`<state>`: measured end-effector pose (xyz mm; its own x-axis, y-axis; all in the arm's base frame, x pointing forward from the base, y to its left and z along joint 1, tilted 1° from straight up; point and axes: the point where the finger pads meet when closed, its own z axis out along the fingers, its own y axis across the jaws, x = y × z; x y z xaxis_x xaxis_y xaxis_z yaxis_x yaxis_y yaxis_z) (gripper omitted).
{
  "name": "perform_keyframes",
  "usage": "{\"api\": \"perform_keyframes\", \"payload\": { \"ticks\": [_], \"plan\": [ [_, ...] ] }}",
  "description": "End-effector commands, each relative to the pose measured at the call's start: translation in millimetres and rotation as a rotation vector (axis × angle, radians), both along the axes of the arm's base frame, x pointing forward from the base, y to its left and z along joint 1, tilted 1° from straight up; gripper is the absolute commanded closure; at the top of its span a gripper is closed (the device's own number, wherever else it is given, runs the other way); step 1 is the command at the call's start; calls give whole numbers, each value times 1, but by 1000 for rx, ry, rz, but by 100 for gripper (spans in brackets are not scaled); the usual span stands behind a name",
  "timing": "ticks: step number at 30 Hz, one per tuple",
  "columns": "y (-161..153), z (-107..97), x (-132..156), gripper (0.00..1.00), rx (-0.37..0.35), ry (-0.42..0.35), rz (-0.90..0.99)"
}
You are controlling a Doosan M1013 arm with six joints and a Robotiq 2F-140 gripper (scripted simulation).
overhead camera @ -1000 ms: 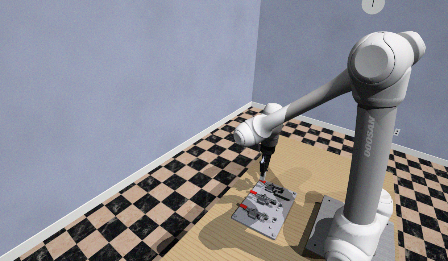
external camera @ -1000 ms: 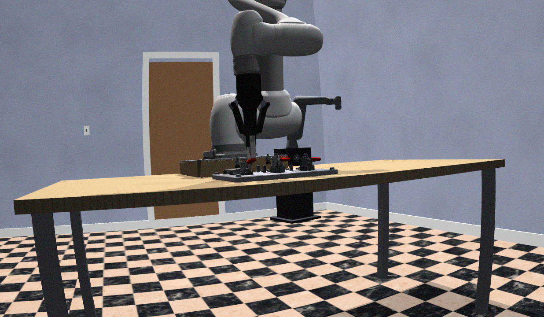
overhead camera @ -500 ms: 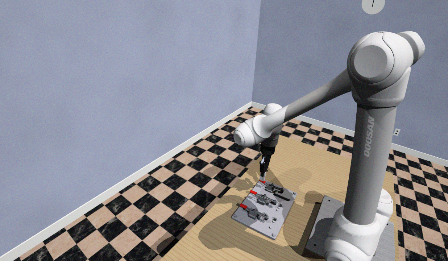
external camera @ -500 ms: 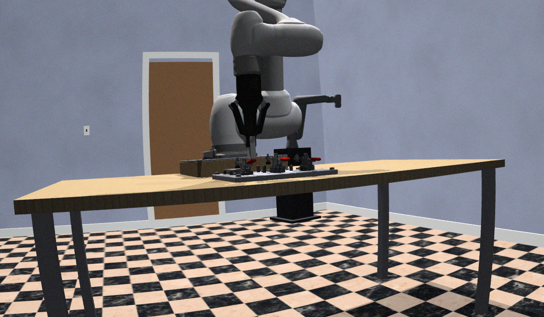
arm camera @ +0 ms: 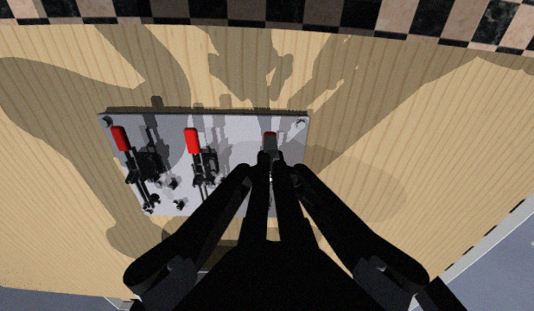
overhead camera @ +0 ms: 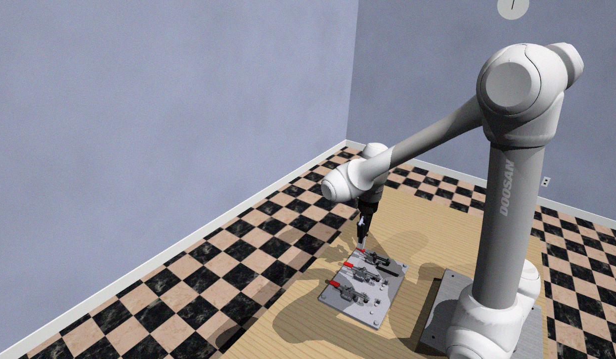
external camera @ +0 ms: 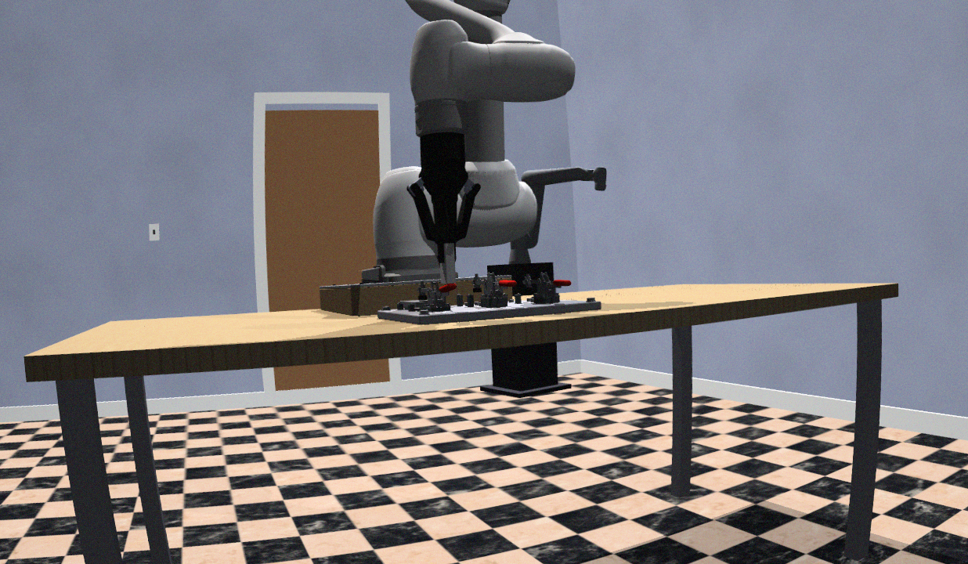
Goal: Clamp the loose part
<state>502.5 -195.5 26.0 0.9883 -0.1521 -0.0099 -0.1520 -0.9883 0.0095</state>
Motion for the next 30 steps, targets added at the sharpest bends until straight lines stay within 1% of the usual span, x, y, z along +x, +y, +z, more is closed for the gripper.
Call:
{"api": "perform_keyframes", "payload": {
  "ticks": [1,30],
  "plan": [
    [3,-3,-1,90,2,-1,-3],
    [3,-5,-1,90,2,-1,-3]
  ]
}}
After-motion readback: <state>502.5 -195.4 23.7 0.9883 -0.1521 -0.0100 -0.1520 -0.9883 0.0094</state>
